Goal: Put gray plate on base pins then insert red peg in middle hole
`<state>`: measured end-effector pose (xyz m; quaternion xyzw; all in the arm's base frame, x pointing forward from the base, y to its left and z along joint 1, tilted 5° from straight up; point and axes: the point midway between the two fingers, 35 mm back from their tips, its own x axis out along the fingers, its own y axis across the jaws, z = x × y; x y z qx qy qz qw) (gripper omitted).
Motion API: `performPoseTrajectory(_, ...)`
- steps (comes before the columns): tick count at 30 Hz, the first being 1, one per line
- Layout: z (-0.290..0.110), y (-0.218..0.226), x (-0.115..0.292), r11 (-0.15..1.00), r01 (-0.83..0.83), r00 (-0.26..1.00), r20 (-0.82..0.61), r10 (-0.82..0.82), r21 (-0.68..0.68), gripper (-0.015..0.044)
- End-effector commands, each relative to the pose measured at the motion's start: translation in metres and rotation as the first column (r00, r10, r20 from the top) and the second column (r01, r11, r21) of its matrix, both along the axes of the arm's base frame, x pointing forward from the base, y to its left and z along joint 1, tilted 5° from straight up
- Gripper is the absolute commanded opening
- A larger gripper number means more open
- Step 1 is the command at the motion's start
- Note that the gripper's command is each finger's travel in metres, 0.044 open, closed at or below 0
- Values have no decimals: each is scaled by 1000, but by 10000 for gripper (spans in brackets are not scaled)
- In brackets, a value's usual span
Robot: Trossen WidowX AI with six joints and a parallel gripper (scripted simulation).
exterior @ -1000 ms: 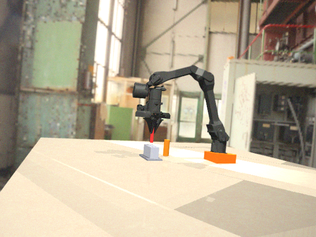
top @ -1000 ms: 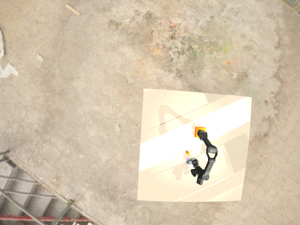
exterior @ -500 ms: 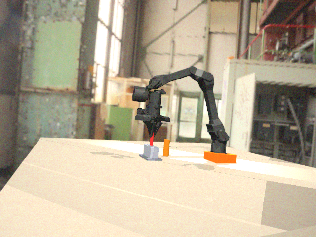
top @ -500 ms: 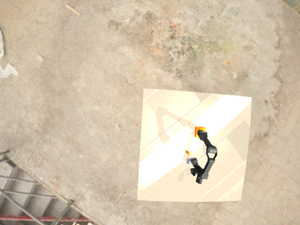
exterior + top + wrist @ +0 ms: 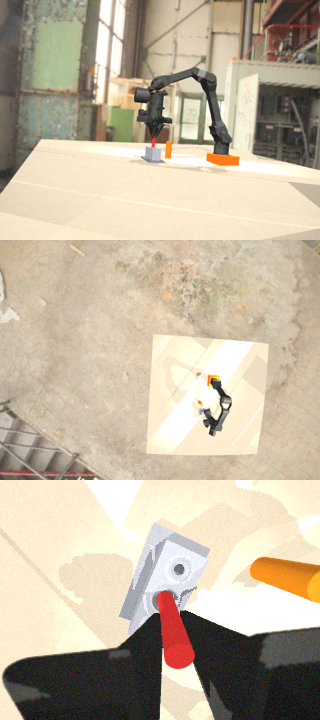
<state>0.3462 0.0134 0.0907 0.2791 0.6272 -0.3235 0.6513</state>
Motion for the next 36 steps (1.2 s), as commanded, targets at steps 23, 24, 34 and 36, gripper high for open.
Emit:
performPoseTrajectory(23, -2, 0, -1, 1000, -1, 1000, 0, 1, 0, 0)
performPoseTrajectory(24, -2, 0, -1, 1000, -1, 1000, 0, 1, 0, 0)
performPoseTrajectory(34, -2, 0, -1, 1000, -1, 1000, 0, 1, 0, 150)
performPoseTrajectory(36, -2, 0, -1, 1000, -1, 1000, 0, 1, 0, 150)
